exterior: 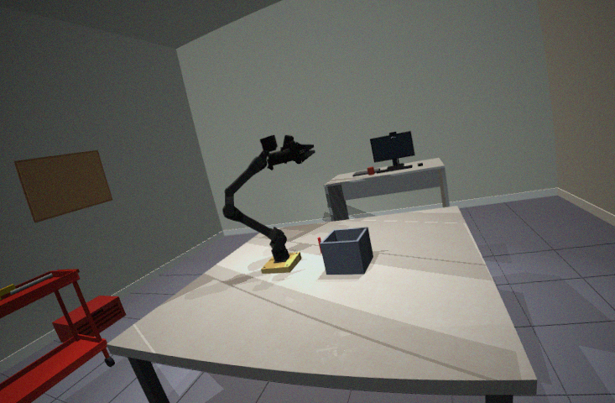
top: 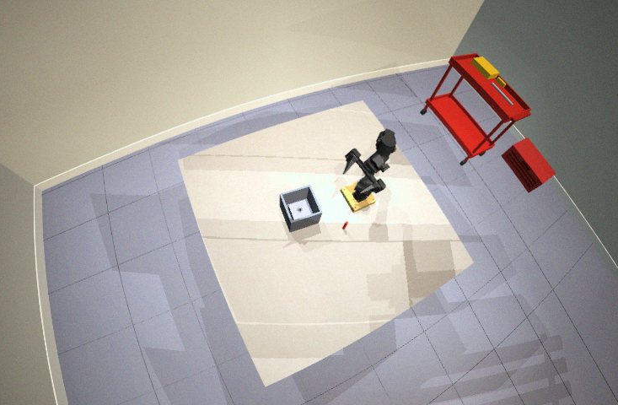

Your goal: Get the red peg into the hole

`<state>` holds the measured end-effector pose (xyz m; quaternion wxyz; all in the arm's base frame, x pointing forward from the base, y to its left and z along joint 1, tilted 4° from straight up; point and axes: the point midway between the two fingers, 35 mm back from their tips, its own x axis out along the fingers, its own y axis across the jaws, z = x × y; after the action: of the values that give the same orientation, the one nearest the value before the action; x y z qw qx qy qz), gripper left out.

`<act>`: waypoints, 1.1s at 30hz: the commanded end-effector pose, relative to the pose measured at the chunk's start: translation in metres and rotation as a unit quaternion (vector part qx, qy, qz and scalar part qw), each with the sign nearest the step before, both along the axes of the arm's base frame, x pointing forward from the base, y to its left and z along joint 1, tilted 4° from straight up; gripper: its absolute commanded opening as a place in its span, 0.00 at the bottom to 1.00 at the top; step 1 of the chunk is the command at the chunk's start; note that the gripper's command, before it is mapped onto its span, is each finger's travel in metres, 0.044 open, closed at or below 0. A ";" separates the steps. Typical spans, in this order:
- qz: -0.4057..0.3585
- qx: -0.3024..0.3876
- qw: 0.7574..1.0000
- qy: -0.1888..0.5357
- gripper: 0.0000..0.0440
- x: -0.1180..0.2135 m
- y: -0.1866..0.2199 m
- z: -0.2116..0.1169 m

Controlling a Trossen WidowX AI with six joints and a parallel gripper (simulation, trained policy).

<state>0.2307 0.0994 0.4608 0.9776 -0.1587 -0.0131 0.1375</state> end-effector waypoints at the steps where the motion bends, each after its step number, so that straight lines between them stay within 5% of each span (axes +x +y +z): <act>1: -0.006 0.039 0.997 0.061 1.00 0.015 0.002 -0.025; 16: -0.055 0.194 0.941 0.272 1.00 0.040 -0.002 -0.115; 33: -0.158 0.326 0.799 0.480 1.00 0.021 -0.009 -0.209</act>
<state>0.2561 0.0913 0.2685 0.8846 0.2293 0.4032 0.0481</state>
